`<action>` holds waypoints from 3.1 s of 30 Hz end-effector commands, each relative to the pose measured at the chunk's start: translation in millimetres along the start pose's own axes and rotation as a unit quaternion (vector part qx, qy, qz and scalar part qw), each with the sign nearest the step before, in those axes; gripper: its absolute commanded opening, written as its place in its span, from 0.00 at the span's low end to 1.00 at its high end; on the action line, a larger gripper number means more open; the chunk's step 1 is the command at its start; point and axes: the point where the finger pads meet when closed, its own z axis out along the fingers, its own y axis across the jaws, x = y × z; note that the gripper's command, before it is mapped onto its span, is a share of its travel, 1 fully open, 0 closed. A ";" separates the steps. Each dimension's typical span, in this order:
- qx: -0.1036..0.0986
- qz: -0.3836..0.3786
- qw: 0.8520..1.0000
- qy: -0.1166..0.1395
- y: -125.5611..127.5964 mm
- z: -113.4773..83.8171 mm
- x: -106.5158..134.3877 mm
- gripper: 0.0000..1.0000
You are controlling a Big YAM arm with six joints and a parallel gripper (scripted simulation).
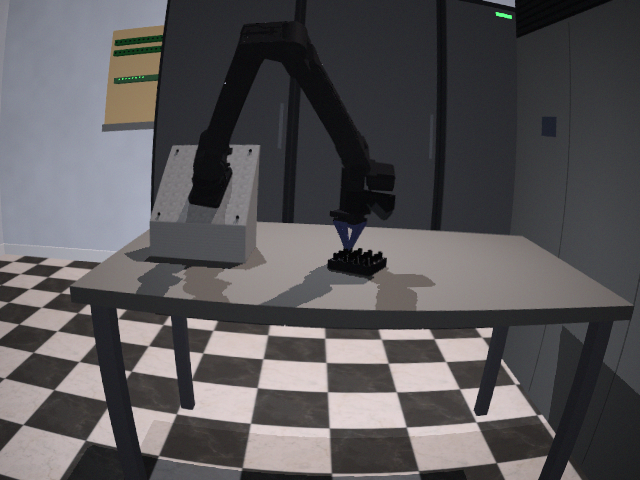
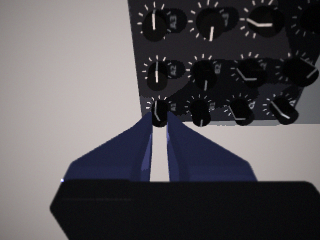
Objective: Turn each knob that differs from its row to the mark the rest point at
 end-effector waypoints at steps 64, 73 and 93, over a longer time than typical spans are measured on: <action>-0.002 0.005 1.000 -0.013 6.4 -47.4 -6.9 0.19; -0.003 -0.022 1.000 -0.015 6.8 -49.0 -8.9 0.19; -0.004 -0.279 0.960 -0.021 7.2 -60.2 -15.6 0.19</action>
